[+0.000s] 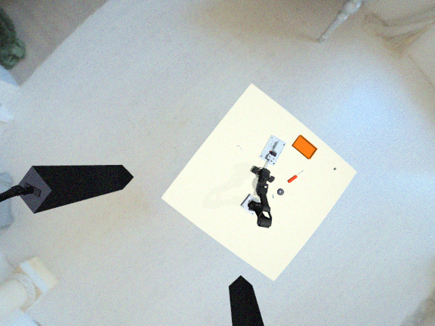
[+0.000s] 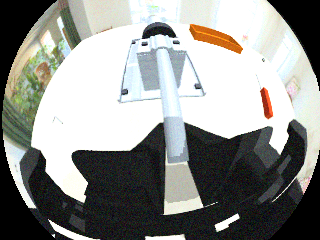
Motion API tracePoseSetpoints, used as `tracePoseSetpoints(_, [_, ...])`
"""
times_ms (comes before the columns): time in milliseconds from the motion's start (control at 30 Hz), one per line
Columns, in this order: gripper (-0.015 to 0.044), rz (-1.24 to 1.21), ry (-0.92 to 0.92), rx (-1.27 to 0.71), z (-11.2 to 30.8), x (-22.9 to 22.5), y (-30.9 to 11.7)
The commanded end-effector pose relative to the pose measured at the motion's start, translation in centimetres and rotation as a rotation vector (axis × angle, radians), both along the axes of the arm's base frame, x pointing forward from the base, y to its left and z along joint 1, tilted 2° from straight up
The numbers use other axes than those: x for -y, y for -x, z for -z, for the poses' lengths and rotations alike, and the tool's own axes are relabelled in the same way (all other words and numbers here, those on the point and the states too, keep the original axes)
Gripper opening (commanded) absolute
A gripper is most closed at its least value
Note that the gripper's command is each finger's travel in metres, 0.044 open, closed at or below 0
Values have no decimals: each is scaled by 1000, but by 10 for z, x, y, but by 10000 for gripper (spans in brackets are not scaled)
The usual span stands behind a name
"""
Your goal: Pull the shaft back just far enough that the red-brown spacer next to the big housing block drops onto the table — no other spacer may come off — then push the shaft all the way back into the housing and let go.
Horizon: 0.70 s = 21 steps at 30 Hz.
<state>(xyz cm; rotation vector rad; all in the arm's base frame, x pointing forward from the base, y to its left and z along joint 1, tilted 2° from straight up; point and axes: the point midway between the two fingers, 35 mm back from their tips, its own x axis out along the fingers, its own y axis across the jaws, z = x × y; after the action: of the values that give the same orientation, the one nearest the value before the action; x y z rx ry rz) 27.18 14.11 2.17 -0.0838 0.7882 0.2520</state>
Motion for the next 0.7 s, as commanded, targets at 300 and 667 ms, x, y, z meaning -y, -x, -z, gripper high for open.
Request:
tracePoseSetpoints(300, [0, 1, -1, 0, 0, -1, -5])
tracePoseSetpoints(667, [0, 1, -1, 0, 0, -2, -8])
